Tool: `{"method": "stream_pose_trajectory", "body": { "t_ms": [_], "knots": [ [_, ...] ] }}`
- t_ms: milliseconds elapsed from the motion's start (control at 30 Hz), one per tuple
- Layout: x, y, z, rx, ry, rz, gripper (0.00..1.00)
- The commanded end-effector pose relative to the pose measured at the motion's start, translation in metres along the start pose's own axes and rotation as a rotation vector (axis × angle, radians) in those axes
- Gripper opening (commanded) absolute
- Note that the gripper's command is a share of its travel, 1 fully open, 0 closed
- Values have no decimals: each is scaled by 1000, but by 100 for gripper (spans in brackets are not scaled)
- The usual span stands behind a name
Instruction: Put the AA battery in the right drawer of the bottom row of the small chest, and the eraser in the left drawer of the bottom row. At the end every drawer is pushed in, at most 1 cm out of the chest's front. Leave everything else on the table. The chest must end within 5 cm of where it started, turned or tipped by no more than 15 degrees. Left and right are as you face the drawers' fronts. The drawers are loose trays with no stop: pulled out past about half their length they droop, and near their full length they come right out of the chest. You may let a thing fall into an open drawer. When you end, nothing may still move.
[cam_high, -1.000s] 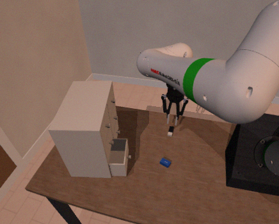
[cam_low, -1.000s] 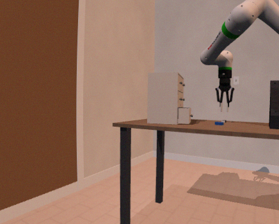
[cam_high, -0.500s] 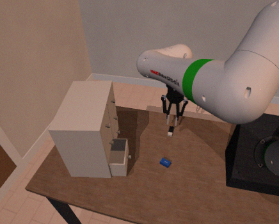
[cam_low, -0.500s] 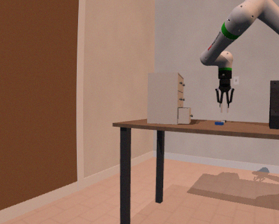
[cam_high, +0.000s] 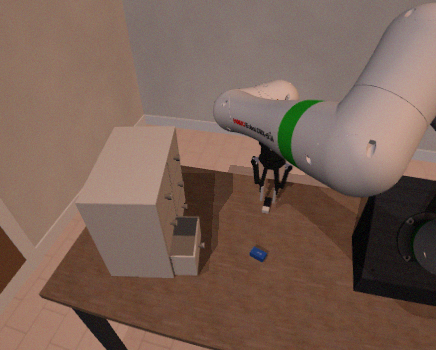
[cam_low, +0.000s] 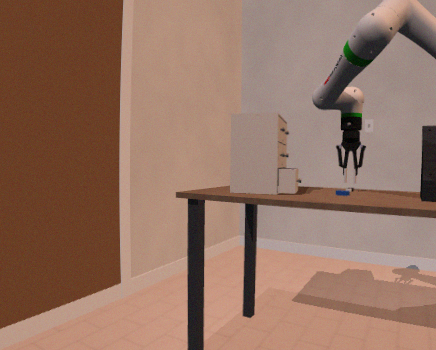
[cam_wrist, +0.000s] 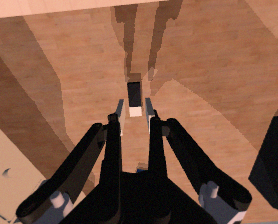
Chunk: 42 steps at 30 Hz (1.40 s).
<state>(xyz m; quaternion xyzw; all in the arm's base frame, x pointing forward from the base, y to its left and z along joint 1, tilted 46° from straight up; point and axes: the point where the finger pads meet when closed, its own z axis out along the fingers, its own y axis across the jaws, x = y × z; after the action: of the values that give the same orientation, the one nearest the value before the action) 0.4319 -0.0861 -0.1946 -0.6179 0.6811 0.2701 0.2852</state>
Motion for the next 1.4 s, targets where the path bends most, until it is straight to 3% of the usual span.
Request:
{"method": "stream_pose_trajectory", "body": {
  "t_ms": [0, 267, 1367],
  "knots": [
    [0, 0, 5, 0, 0, 0, 23],
    [0, -1, 15, 0, 0, 0, 23],
    [0, -1, 21, 0, 0, 0, 23]
  ]
}}
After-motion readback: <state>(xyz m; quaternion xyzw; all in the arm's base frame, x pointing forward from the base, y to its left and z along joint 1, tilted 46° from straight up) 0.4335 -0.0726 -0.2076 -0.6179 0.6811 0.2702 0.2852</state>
